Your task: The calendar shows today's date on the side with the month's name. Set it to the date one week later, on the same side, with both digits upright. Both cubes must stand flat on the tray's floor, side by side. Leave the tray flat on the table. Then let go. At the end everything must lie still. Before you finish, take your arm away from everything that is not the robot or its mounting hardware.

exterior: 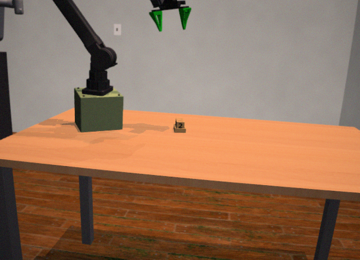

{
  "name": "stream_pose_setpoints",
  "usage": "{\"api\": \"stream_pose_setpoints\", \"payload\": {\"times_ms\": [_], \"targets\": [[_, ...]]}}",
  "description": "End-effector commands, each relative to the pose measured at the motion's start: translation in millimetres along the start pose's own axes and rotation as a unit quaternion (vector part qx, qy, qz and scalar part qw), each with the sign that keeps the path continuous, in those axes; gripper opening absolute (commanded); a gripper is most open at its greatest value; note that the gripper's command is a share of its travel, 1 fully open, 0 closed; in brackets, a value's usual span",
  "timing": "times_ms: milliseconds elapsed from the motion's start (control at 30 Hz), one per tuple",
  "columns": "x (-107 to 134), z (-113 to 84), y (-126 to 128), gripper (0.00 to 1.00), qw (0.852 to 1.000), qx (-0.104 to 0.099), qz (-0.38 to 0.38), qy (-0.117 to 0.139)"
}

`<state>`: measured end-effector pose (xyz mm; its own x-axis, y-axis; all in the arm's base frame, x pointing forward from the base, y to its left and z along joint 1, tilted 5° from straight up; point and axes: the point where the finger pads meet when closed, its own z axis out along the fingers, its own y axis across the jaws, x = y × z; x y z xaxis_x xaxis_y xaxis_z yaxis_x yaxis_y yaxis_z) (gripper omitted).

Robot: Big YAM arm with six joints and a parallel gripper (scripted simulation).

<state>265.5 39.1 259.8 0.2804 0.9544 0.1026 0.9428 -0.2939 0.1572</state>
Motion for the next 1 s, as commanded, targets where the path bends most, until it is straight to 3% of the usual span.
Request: {"api": "stream_pose_setpoints", "payload": {"times_ms": [0, 533, 567, 633, 733, 800, 833, 867, 900, 933, 967], "targets": [[0.8, -2.7, 1.5, 1.00, 1.000, -0.004, 0.000, 0.002], [0.8, -2.7, 1.5, 1.00, 1.000, -0.004, 0.000, 0.002], [9.8, -30.3, 19.6, 1.00, 0.999, -0.041, -0.005, 0.018], [4.1, 10.4, 12.4, 1.00, 1.000, -0.007, -0.021, -0.003], [7.4, 70.5, 29.3, 1.00, 0.996, 0.009, -0.088, -0.022], [7.5, 71.6, 29.8, 1.00, 0.996, 0.009, -0.088, -0.022], [7.5, 100.3, 33.9, 1.00, 0.992, 0.017, -0.119, -0.030], [7.0, 100.3, 34.1, 1.00, 0.992, 0.017, -0.118, -0.030], [5.3, 129.8, 36.1, 1.00, 0.988, 0.026, -0.149, -0.039], [4.4, 129.8, 36.5, 1.00, 0.988, 0.026, -0.148, -0.039], [1.5, 157.8, 36.0, 1.00, 0.982, 0.035, -0.178, -0.046]]}}
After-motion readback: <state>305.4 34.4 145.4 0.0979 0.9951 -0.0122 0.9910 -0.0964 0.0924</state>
